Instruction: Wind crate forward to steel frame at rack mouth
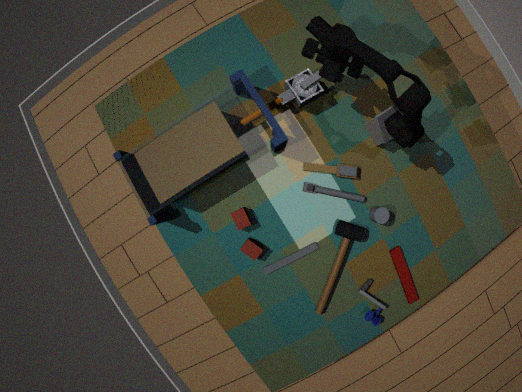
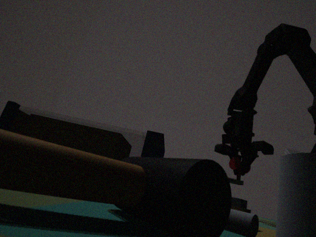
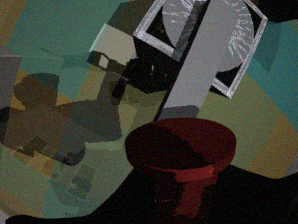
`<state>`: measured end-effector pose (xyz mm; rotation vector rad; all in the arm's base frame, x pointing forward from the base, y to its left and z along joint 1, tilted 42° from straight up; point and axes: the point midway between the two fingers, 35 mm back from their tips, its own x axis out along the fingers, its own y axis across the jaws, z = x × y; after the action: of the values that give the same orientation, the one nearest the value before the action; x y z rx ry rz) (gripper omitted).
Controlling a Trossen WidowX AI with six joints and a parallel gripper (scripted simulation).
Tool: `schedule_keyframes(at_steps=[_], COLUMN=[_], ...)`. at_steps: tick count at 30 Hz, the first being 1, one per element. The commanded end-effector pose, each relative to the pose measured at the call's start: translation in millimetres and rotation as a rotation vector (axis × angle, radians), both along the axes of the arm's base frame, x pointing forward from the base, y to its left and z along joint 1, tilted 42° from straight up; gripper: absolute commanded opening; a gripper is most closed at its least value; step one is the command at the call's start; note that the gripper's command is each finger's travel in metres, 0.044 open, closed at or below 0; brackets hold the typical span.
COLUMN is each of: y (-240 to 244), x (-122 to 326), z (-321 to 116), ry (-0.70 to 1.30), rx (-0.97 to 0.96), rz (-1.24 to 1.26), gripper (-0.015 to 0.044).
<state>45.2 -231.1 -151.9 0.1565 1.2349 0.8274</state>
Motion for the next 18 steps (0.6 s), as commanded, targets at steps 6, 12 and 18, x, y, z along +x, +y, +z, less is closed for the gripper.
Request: schedule_keyframes(at_steps=[6, 12, 18], y=[-6, -12, -20], x=[1, 2, 4], z=[-8, -13, -18], ry=[0.0, 0.0, 0.0], rx=[0.004, 0.003, 0.002], rz=[-0.006, -0.006, -0.006], gripper=[0.0, 0.0, 0.0])
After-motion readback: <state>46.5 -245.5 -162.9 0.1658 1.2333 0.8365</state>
